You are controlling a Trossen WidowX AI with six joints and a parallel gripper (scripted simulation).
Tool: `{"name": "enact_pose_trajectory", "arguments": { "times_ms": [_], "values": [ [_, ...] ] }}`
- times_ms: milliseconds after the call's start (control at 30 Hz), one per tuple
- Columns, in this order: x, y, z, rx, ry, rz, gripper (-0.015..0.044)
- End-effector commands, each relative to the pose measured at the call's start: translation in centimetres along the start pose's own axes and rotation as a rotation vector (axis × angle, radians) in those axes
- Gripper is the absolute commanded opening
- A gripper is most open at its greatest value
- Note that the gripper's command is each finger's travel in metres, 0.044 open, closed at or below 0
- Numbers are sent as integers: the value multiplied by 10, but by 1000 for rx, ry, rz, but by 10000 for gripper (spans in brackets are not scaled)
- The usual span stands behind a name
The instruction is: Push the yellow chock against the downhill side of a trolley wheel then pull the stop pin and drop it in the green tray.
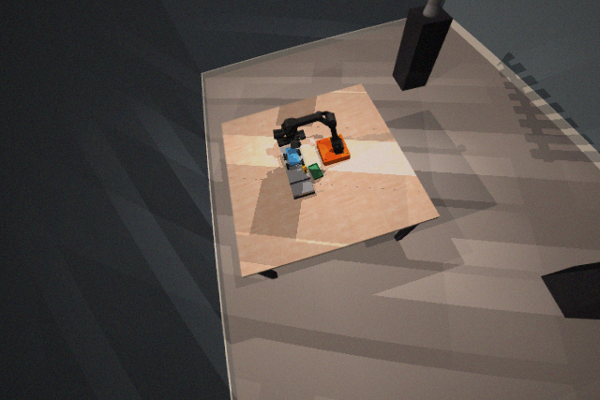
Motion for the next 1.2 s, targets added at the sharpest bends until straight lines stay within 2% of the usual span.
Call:
{"name": "enact_pose_trajectory", "arguments": {
  "times_ms": [0, 1167],
  "values": [
    [3, 0, 0, -6, 8, 39, 190],
    [3, -1, 41, -6, 9, 39, 190]
  ]
}}
Point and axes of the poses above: the point midway between the two fingers, 35 mm back from their tips, its own z axis out along the fingers, its own y axis across the jaws, x = y × z, the point moved 4 cm from there along -z, back along the fingers, and after that the axes turned 7 degrees about -z, right-handed, at the moved point
